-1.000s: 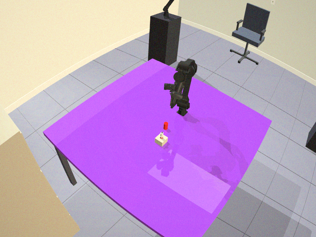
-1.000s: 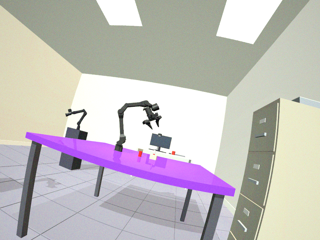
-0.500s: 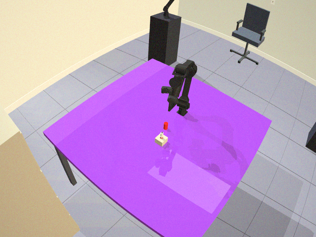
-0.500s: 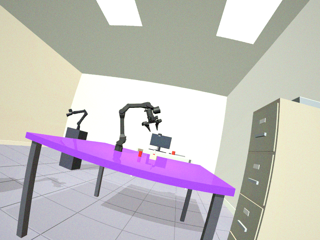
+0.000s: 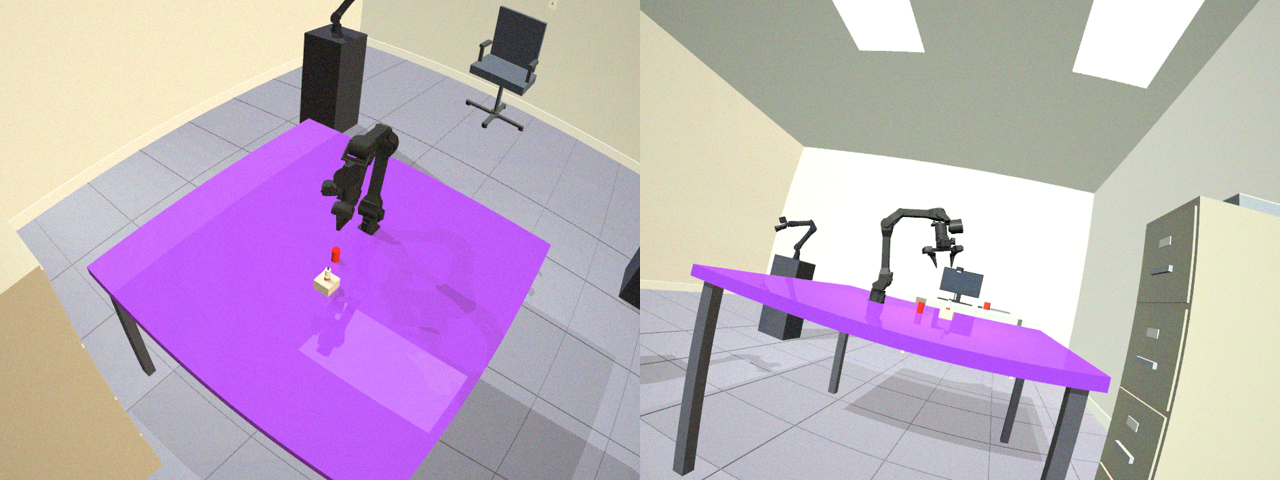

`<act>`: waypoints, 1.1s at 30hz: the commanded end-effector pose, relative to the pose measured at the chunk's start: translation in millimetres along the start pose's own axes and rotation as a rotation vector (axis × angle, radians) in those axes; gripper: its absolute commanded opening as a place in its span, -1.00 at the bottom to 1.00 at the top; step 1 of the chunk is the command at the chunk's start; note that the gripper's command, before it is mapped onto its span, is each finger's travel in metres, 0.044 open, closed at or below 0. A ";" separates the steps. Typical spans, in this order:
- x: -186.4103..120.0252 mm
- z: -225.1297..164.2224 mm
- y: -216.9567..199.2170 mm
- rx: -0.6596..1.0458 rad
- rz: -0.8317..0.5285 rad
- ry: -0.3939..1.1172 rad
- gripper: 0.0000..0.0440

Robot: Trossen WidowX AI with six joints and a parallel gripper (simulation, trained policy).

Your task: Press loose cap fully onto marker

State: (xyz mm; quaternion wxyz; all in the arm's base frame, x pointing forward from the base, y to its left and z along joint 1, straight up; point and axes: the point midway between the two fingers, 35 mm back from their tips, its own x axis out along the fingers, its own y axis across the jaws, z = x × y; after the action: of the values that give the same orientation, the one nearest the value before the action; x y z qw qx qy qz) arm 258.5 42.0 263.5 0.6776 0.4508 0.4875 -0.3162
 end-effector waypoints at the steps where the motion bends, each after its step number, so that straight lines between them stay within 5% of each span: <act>1: 8.2 0.9 -3.7 0.019 -0.043 0.013 0.50; 33: 53.2 9.7 -37.1 0.142 -0.316 0.088 0.49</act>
State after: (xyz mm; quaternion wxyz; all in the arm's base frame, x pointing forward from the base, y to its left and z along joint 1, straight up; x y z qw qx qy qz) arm 248.0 20.2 209.3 0.5758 0.4314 0.5510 -0.4228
